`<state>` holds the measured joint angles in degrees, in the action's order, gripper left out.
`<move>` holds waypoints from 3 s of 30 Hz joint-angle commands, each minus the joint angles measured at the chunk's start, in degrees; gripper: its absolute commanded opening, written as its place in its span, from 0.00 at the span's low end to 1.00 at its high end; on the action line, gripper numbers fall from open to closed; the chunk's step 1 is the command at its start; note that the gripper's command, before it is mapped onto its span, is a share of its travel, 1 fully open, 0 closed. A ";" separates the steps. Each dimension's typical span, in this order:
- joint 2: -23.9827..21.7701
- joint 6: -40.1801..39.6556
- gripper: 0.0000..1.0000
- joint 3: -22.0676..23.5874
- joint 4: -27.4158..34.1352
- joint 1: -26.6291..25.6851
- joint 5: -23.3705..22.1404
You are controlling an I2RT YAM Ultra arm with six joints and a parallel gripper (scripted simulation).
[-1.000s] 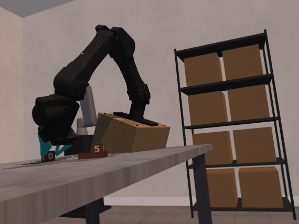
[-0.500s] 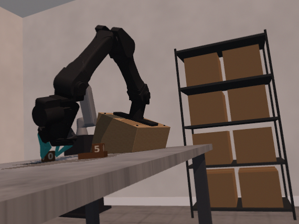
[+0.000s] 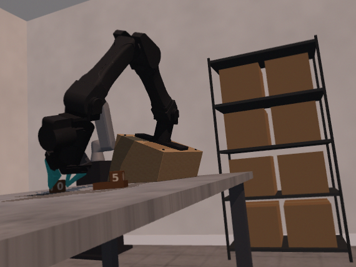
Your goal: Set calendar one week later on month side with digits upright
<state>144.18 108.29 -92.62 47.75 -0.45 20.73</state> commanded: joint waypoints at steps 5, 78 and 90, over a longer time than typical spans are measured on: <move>-0.47 0.04 0.47 -0.29 -0.03 -0.20 0.48; -9.18 -3.50 0.27 0.19 6.88 -3.53 0.97; -9.71 -3.75 0.27 0.08 7.43 -3.76 1.01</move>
<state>135.04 104.57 -92.25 54.30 -3.62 20.73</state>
